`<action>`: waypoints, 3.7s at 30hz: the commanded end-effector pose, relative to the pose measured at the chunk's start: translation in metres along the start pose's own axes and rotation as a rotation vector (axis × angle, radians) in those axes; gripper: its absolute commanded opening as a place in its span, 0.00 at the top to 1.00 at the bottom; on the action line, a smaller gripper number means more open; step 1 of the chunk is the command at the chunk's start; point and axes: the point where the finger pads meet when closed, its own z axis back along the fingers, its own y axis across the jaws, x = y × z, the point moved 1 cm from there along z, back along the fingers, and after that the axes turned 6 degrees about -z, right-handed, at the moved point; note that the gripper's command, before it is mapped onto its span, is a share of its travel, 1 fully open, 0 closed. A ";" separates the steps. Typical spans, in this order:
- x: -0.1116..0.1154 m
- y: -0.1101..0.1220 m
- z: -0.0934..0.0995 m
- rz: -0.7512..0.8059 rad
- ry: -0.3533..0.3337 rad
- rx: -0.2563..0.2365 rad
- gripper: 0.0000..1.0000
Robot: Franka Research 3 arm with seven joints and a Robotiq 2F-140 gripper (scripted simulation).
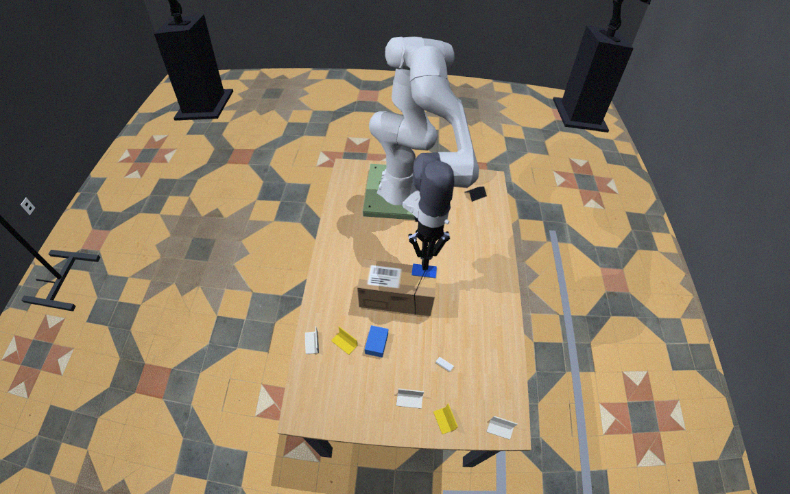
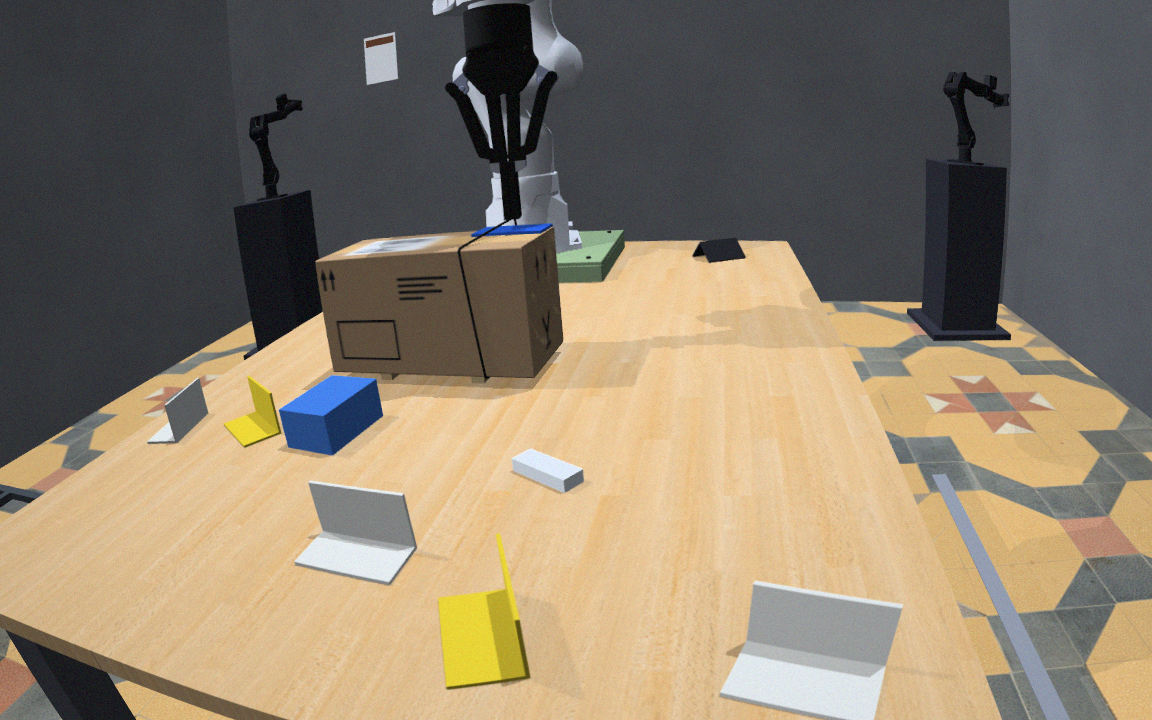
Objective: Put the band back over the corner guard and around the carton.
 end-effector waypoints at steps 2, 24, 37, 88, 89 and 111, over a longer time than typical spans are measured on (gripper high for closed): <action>0.001 0.000 -0.003 -0.003 -0.001 -0.001 0.90; 0.001 0.000 -0.009 -0.003 -0.001 -0.001 0.82; 0.001 0.000 -0.009 -0.003 -0.001 -0.001 0.82; 0.001 0.000 0.004 -0.003 -0.001 -0.001 0.82; 0.001 0.000 0.005 -0.003 -0.001 -0.001 0.82; 0.001 0.001 0.019 -0.003 -0.001 -0.001 0.82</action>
